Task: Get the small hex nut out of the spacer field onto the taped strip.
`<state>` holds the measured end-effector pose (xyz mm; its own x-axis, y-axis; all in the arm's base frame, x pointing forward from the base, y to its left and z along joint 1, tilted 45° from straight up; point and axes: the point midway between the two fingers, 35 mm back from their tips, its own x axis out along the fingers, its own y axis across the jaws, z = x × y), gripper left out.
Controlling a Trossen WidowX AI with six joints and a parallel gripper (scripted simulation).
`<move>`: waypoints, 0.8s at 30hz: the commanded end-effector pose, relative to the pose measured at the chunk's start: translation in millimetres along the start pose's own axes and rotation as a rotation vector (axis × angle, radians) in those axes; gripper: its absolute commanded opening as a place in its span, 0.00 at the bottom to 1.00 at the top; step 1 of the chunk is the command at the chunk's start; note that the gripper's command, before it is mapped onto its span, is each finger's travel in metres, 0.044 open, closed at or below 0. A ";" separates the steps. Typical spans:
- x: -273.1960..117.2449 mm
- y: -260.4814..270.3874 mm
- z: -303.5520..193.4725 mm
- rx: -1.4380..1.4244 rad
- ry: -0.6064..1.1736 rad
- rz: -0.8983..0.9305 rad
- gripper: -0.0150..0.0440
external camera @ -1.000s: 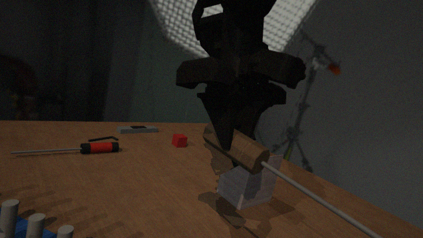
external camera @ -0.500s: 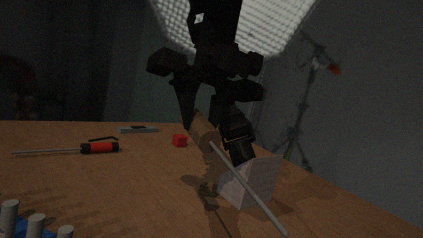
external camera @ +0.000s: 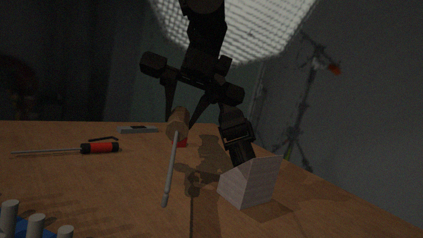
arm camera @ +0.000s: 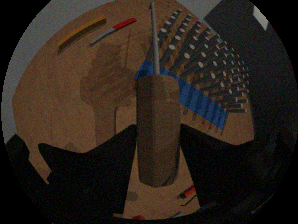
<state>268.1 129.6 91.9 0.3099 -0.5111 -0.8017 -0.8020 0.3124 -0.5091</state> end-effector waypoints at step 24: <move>22.7 -14.4 -75.9 0.426 0.003 -0.152 0.25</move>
<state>246.7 60.3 112.5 0.4090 -0.5747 -0.7088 -0.4655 0.5366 -0.7038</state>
